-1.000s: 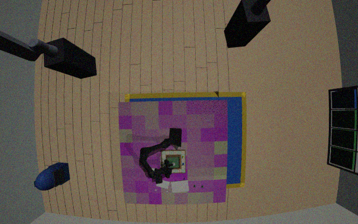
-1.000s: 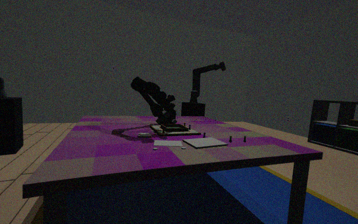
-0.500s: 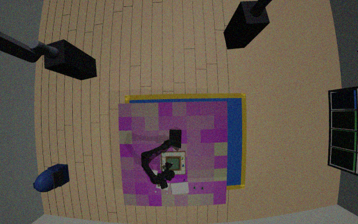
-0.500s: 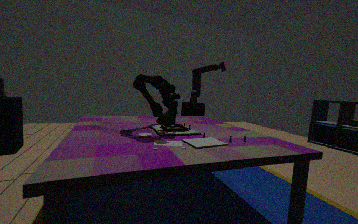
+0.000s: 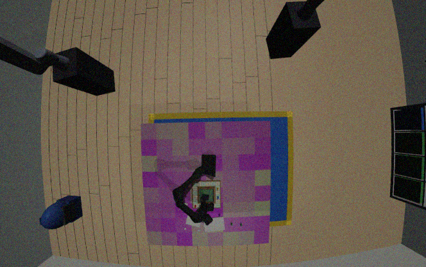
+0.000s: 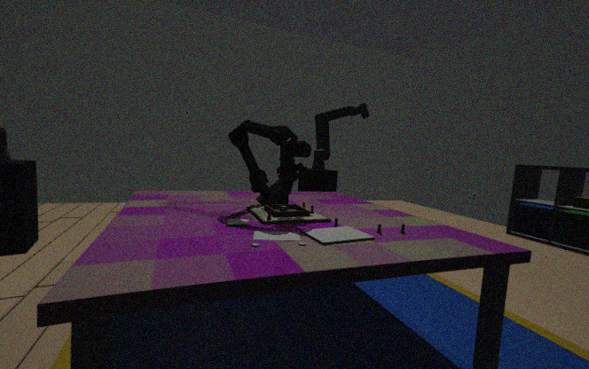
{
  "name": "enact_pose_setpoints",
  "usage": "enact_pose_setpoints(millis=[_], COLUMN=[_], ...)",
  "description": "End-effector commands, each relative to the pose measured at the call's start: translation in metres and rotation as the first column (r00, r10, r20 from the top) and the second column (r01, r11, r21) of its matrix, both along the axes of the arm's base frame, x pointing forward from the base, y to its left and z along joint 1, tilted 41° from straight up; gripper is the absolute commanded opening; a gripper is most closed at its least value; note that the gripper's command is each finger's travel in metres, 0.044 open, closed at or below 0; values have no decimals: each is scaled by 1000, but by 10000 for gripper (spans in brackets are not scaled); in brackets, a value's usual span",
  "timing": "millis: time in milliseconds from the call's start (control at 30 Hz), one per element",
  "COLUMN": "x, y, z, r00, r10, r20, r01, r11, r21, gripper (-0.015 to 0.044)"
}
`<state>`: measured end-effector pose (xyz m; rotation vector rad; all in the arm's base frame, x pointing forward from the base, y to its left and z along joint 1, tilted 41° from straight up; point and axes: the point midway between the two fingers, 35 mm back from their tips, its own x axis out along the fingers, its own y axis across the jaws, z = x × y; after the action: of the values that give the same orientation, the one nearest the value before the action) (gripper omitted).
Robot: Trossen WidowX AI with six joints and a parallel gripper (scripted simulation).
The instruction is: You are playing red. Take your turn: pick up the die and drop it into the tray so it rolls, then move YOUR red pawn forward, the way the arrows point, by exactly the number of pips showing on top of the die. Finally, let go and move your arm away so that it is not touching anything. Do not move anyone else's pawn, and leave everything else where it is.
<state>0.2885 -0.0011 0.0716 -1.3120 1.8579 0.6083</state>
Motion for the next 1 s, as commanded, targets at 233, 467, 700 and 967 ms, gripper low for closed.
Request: enact_pose_setpoints(millis=[233, 467, 700, 967], x=[72, 81, 81, 80], y=[-99, -118, -118, -127], z=[43, 51, 51, 40], r00=[457, 273, 273, 273], r10=[-617, -635, -635, -634], r20=[640, 723, 723, 723], r01=[763, 839, 839, 839], r11=[642, 524, 524, 524], r21=[74, 144, 144, 144], gripper=[200, 200, 200, 200])
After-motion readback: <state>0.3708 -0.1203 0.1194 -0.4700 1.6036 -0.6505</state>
